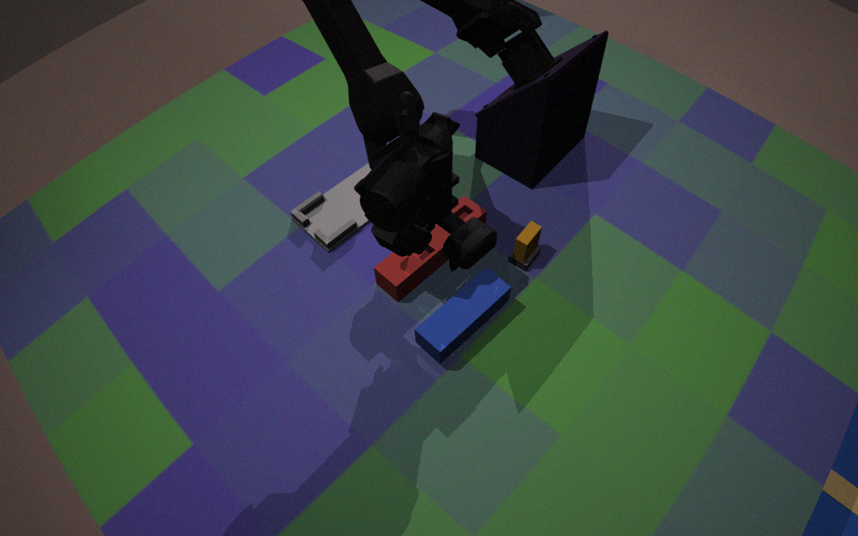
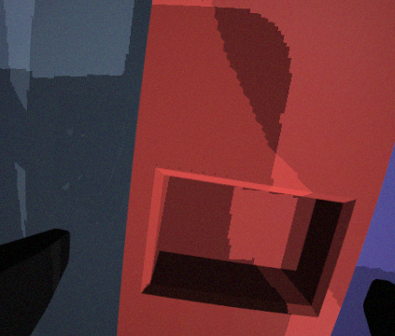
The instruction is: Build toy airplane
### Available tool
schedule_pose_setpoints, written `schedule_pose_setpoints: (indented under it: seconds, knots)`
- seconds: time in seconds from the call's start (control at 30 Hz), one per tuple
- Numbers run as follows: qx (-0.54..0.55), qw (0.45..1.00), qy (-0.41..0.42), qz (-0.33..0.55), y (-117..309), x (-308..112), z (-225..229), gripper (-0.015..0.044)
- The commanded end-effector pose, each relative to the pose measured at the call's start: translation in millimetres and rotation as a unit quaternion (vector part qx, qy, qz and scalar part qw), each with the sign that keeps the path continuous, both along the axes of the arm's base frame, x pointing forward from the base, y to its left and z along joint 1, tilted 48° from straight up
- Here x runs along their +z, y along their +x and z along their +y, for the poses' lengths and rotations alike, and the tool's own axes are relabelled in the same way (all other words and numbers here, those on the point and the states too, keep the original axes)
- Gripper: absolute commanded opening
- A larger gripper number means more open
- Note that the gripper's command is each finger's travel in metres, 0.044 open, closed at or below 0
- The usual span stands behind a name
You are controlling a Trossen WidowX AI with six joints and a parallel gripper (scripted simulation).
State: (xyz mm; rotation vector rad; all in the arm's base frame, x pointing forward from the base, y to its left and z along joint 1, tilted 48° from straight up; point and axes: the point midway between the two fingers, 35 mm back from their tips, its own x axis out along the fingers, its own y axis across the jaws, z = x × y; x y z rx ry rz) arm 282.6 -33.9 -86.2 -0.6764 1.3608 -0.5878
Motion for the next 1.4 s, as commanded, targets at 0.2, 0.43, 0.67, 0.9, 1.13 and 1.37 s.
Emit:
schedule_pose_setpoints:
  seconds: [0.2,0.43,0.67,0.9,1.13,1.37]
  knots:
    - [0.003,1.000,-0.004,0.006,-2.2,-3.9,-2.9,0.0230]
    - [0.003,1.000,-0.004,0.006,-2.2,-3.9,-2.9,0.0144]
    - [0.001,1.000,-0.002,0.006,-1.8,-0.7,1.8,0.0000]
    - [0.001,1.000,0.001,0.007,-0.8,9.8,16.8,0.0000]
    - [0.002,1.000,0.004,0.007,-0.9,22.3,33.4,0.0000]
    - [0.003,1.000,0.005,0.007,-2.6,35.7,49.3,0.0000]
